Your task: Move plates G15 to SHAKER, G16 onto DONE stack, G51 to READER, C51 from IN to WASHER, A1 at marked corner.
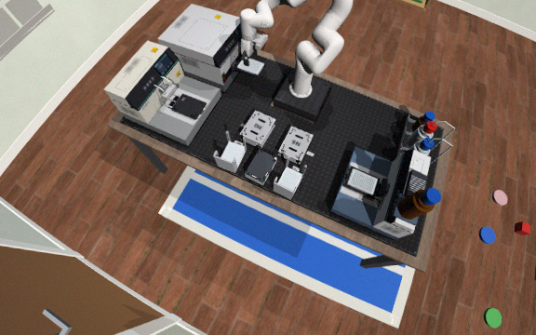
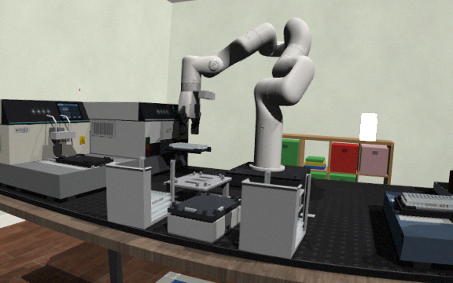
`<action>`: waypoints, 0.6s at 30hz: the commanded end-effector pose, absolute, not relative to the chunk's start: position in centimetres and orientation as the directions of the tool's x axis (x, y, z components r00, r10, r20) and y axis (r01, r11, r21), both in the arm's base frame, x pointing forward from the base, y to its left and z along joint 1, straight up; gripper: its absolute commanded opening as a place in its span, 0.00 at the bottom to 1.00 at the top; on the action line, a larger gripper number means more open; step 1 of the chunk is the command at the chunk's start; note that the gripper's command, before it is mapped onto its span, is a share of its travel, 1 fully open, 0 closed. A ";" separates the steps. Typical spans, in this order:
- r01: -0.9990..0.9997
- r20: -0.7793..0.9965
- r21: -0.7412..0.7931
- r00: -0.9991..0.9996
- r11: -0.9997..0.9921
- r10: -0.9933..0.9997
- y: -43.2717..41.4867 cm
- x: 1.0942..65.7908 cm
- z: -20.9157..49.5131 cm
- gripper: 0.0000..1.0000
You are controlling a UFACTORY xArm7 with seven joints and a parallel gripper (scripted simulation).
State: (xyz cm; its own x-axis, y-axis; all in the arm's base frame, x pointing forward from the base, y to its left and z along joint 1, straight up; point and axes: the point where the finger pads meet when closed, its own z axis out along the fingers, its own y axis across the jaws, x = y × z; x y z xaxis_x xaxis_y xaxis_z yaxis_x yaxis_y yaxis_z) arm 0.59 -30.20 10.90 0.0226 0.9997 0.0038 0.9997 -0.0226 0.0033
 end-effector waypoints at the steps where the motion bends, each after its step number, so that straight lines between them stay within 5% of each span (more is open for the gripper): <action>1: 1.000 0.000 0.003 0.023 -0.023 1.000 -30.3 0.6 11.7 1.00; 18: 1.000 0.000 0.004 0.023 -0.023 1.000 -30.3 0.6 13.7 1.00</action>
